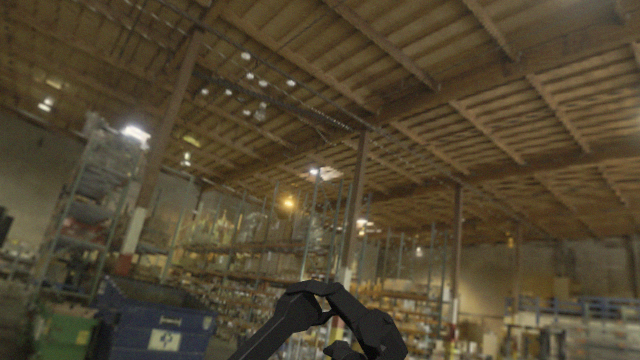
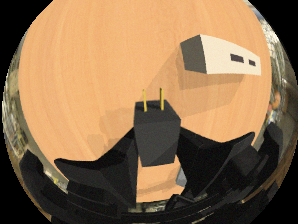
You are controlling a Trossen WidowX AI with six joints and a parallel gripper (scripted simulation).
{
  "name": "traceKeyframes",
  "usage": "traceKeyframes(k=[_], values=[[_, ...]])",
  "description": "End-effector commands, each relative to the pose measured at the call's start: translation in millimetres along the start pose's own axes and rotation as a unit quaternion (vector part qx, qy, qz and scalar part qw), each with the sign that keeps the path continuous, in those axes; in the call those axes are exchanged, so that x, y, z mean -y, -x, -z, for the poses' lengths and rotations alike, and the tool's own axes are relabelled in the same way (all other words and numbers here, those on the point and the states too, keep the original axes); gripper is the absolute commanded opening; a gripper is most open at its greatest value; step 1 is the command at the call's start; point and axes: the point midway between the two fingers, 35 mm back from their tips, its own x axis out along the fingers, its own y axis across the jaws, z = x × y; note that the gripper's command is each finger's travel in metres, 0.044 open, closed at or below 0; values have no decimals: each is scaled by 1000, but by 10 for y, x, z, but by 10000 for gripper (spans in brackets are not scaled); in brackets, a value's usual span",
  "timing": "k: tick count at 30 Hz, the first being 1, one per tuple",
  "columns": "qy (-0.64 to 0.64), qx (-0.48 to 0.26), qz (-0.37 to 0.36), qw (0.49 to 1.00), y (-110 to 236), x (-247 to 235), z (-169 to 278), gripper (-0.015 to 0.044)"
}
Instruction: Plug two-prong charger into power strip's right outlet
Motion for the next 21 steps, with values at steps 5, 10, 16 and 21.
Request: traceKeyframes(k=[5, 10, 16, 21], values=[[6, 2, 6, 1000, -30, 250, -56, 0], [11, 2, 8, 1000, -51, 397, -79, 0], [16, 3, 11, 1000, -78, 573, -96, 0], [21, 3, 13, 1000, -101, 718, -101, 0]])
